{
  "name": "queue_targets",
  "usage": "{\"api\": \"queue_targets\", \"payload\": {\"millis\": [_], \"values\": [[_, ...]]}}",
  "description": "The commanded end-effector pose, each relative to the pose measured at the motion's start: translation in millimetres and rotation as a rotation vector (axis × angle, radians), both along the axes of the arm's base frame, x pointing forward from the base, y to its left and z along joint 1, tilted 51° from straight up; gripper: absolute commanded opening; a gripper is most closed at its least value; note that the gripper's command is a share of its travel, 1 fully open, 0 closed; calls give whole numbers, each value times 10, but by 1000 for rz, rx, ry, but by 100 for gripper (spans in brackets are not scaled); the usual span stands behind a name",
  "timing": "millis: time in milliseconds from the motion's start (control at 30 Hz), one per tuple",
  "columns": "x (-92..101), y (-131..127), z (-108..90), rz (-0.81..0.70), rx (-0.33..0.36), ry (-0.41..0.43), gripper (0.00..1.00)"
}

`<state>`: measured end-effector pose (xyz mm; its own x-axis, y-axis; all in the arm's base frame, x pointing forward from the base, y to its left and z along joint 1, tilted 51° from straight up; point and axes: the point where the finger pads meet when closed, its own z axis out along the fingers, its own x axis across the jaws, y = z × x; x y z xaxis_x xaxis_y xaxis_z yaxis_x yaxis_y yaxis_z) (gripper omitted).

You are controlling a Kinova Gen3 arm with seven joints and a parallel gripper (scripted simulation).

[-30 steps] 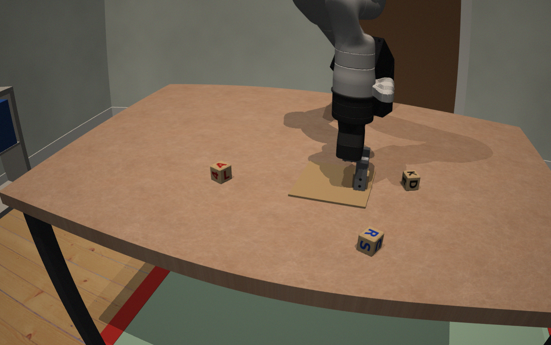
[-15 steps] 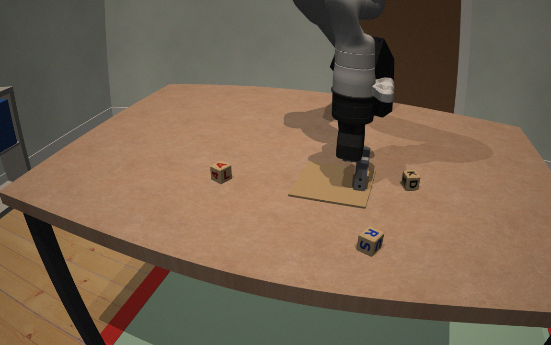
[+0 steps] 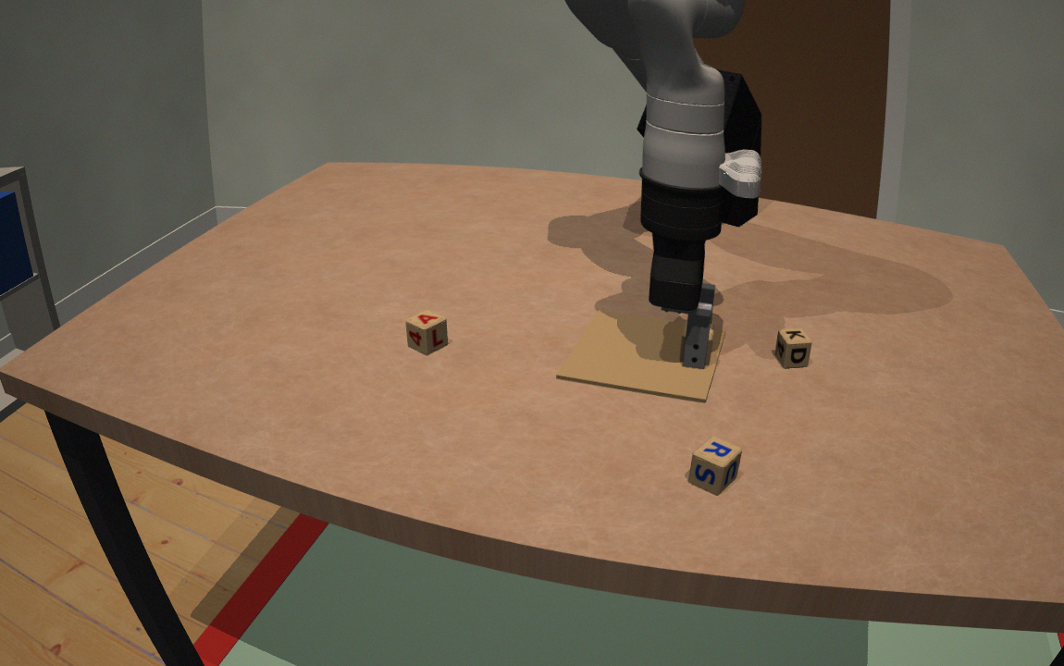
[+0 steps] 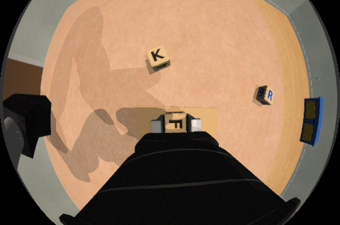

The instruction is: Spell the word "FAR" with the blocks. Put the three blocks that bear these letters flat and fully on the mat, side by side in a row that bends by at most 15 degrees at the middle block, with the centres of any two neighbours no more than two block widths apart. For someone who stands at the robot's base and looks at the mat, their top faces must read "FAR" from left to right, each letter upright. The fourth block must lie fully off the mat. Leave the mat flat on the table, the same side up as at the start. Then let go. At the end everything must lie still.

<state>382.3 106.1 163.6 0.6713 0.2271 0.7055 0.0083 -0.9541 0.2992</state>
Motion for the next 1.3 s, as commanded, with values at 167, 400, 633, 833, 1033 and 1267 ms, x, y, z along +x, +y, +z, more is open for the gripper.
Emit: {"api": "queue_targets", "payload": {"millis": [167, 400, 633, 833, 1033, 1267], "values": [[-1, 0, 1, 0, 0, 0, 69], [-1, 0, 1, 0, 0, 0, 87], [-1, 0, 1, 0, 0, 0, 87], [-2, 0, 1, 0, 0, 0, 87], [-13, 3, 11, 0, 6, 0, 87], [-41, 9, 34, 0, 17, -1, 87]]}}
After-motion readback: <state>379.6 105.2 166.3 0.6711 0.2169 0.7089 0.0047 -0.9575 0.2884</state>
